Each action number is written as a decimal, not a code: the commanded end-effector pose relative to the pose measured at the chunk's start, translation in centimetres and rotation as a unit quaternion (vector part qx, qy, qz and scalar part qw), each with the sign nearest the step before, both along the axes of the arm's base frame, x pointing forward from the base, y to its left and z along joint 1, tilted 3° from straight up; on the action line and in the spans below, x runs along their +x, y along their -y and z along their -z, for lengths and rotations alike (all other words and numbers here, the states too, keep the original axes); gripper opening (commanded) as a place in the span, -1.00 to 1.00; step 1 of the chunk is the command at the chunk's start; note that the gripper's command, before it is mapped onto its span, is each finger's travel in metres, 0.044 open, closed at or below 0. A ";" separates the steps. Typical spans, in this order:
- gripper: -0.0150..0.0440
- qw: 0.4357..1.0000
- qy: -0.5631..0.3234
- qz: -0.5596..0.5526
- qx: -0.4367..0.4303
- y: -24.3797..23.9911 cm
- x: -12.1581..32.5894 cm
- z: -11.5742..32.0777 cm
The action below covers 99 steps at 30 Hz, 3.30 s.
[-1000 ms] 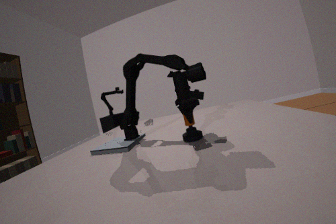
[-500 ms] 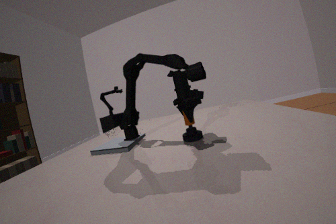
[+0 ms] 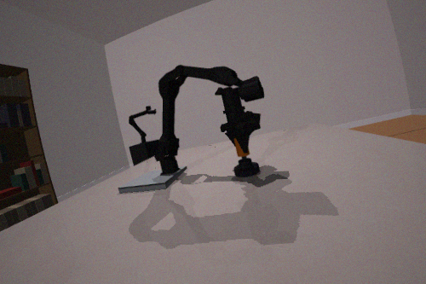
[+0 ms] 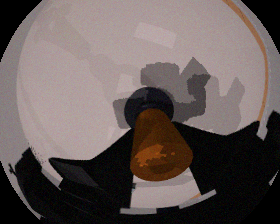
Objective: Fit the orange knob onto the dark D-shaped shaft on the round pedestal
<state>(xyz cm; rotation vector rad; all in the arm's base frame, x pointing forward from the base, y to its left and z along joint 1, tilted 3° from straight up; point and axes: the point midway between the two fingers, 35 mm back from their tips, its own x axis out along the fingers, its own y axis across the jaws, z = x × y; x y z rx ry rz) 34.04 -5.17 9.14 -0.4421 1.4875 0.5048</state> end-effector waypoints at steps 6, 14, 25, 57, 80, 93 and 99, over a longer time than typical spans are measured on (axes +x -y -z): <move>-0.49 1.000 0.000 -0.002 -0.002 0.0 0.0 0.1; -0.49 1.000 0.000 -0.002 -0.002 0.0 0.0 0.2; -0.49 1.000 0.000 -0.002 -0.002 0.1 0.0 -0.4; -0.49 0.994 0.005 -0.107 -0.004 0.0 0.1 0.1; -0.49 0.978 0.009 -0.210 -0.005 0.1 0.0 0.0; -0.49 0.978 0.009 -0.210 -0.005 0.0 0.0 0.1; -0.49 0.978 0.009 -0.210 -0.005 0.0 0.0 0.1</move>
